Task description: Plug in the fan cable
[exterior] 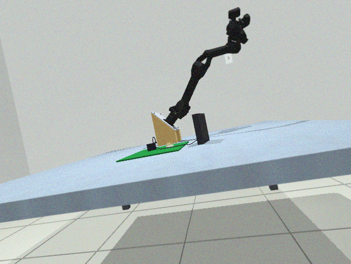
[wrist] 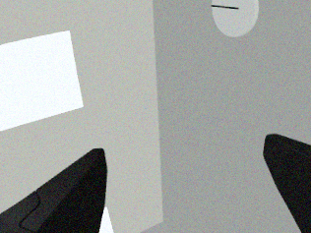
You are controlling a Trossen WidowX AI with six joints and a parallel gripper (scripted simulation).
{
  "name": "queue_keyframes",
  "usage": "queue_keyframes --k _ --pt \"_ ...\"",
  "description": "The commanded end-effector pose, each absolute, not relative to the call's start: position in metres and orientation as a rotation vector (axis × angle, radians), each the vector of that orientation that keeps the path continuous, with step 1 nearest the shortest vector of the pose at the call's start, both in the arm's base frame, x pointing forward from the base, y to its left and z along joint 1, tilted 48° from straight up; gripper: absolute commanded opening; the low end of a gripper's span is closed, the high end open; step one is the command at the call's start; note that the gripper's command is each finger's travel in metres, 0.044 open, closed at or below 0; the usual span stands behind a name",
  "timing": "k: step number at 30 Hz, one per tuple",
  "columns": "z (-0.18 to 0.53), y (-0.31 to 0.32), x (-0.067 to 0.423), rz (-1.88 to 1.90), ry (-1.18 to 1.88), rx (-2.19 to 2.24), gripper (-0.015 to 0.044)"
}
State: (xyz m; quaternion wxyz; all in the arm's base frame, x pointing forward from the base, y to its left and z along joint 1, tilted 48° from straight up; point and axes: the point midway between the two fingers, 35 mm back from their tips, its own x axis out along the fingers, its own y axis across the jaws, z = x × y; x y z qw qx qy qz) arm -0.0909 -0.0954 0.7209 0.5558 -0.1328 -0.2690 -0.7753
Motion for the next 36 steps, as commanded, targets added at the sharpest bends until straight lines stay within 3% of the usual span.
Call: queue_keyframes --k 1,2,18,36 --pt "0.721 -0.066 -0.125 -1.963 -0.629 -0.407 0.0420" --pt "0.720 -0.059 -0.131 -2.000 -0.620 -0.432 0.0440" --pt "0.704 0.067 -0.191 -2.543 -0.424 -0.742 0.0440" --pt "0.659 0.236 -0.170 -3.206 -0.038 -0.913 0.0440"
